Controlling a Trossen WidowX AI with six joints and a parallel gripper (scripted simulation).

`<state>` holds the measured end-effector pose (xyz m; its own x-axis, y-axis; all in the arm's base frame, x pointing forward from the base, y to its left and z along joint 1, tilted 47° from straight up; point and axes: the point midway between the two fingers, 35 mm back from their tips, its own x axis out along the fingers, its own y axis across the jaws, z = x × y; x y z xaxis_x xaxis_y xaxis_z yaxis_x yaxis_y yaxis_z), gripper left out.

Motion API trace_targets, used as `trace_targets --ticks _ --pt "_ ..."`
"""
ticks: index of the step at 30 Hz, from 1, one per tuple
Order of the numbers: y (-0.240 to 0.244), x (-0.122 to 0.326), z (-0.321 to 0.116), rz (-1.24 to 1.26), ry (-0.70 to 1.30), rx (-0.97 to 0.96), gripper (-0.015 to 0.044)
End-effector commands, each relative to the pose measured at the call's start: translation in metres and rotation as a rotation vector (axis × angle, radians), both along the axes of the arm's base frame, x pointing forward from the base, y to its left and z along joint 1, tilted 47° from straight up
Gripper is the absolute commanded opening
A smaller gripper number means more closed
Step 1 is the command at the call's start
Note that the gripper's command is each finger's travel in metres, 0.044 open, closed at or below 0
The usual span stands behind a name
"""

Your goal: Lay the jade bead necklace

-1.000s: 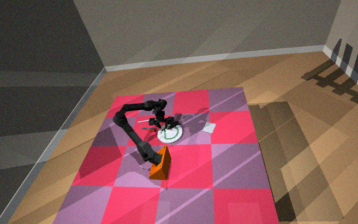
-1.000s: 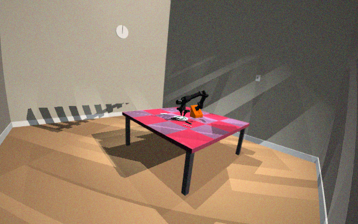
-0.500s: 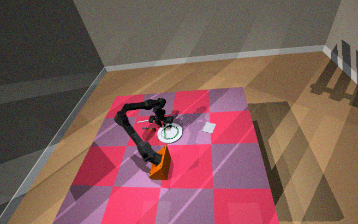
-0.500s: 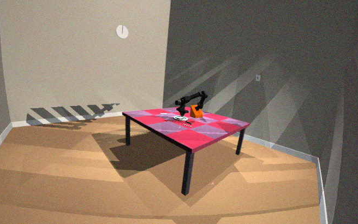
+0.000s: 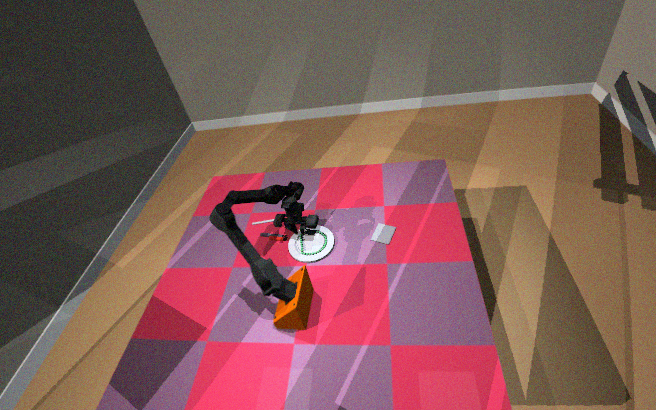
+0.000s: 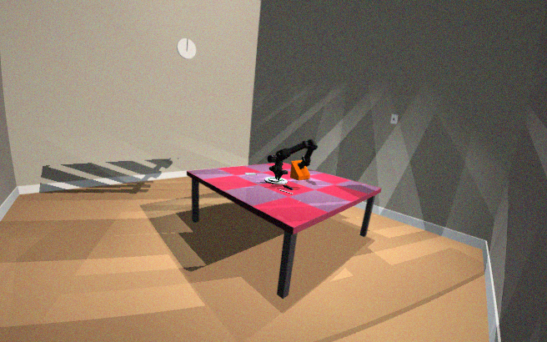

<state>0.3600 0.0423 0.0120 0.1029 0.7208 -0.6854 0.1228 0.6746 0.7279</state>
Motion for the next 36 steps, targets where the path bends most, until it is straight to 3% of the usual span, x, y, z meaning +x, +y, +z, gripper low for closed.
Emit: trace_targets --ticks 1,8,13,36 --pt "0.0047 -0.0009 -0.0045 -0.002 0.007 0.006 0.012" --pt "0.0099 -0.001 -0.0091 -0.002 0.009 0.008 0.012" --pt "0.0086 -0.0002 -0.0075 0.001 0.005 0.003 0.0" --pt "0.0086 -0.0002 -0.0075 0.001 0.005 0.003 0.0"
